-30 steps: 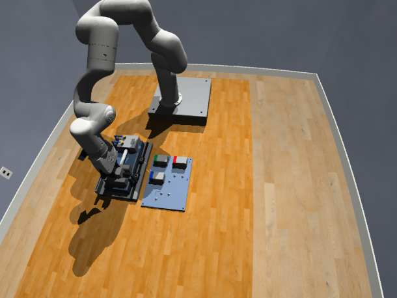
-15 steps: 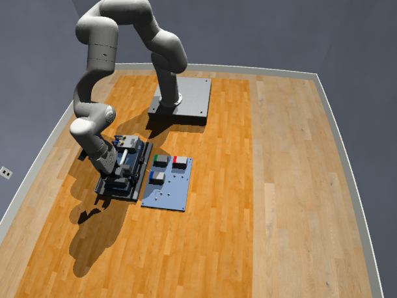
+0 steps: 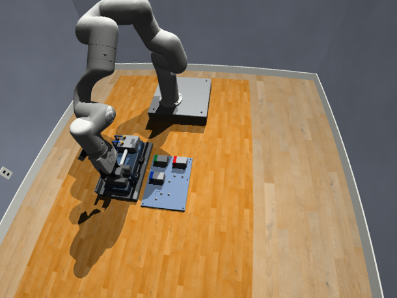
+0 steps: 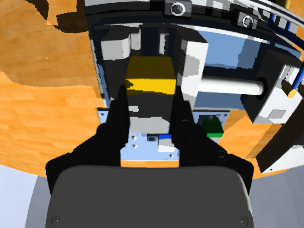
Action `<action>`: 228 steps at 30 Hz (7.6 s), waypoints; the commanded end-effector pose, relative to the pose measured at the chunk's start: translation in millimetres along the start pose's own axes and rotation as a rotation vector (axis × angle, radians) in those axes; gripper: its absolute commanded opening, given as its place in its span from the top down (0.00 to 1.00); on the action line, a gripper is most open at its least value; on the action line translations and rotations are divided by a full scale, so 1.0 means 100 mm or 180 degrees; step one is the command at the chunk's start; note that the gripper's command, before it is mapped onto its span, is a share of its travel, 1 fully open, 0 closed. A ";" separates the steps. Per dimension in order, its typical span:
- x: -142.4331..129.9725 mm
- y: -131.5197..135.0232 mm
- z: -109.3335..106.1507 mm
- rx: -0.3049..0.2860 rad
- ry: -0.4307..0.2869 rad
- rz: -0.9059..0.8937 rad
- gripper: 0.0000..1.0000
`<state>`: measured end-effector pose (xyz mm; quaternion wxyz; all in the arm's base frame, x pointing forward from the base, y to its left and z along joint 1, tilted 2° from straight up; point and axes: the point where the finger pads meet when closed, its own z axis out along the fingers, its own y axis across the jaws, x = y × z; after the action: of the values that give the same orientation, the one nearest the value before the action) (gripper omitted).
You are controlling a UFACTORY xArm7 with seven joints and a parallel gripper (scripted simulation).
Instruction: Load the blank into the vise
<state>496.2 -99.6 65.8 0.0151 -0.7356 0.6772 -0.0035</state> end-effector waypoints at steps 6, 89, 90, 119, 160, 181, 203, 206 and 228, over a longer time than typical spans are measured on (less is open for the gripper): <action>0.01 -0.02 -0.02 0.0016 0.0007 0.0002 1.00; 0.01 -0.02 0.01 0.0017 0.0008 0.0003 0.00; 0.01 -0.02 0.01 0.0017 0.0008 0.0003 0.00; 0.01 -0.02 0.01 0.0017 0.0008 0.0003 0.00; 0.01 -0.02 -0.01 0.0016 0.0008 0.0003 0.00; 0.01 -0.02 -0.05 0.0016 0.0007 0.0003 0.00; 0.01 -0.02 -0.08 0.0016 0.0007 0.0003 0.00; 0.01 -0.02 -0.09 0.0016 0.0007 0.0003 0.00; 0.01 -0.02 -0.13 0.0016 0.0007 0.0003 0.00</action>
<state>496.0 -100.2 76.4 0.0151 -0.7353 0.6776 -0.0039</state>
